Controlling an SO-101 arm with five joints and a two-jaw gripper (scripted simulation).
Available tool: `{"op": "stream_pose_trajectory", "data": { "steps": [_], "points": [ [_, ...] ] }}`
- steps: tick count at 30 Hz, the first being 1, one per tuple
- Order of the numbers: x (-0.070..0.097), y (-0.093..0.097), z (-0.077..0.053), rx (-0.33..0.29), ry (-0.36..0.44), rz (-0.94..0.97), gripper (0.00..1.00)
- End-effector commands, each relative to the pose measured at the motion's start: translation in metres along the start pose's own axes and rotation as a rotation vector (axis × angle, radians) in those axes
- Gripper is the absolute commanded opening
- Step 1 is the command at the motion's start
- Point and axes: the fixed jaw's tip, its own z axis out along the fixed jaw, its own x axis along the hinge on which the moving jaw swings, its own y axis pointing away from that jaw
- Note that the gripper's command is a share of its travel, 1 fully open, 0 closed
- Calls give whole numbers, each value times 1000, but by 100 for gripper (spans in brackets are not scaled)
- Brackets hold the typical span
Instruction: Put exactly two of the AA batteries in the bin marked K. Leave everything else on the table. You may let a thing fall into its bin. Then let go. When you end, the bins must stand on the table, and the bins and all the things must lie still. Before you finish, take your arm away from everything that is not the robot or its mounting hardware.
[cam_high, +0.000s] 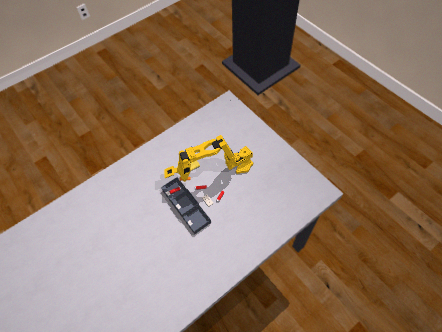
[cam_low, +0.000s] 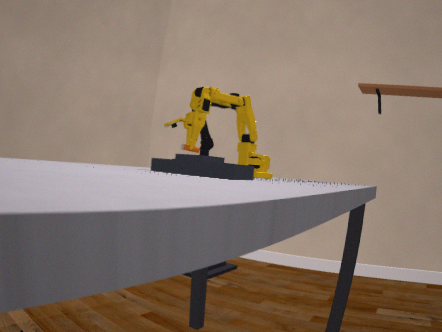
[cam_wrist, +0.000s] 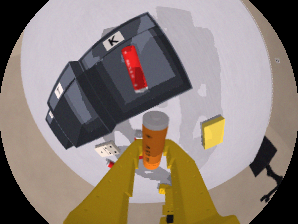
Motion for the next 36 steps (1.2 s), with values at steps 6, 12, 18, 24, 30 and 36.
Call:
{"op": "stream_pose_trajectory", "data": {
  "steps": [6,12,18,24,30,36],
  "points": [
    [-12,6,-9,-23,-70,-57,0],
    [-13,7,-9,-23,-72,-61,0],
    [-20,9,-9,-26,-87,-110,0],
    [-30,13,-8,-28,-111,-185,0],
    [-38,17,-6,-29,-136,-259,0],
    [-44,19,-5,-29,-152,-307,0]
  ]
}}
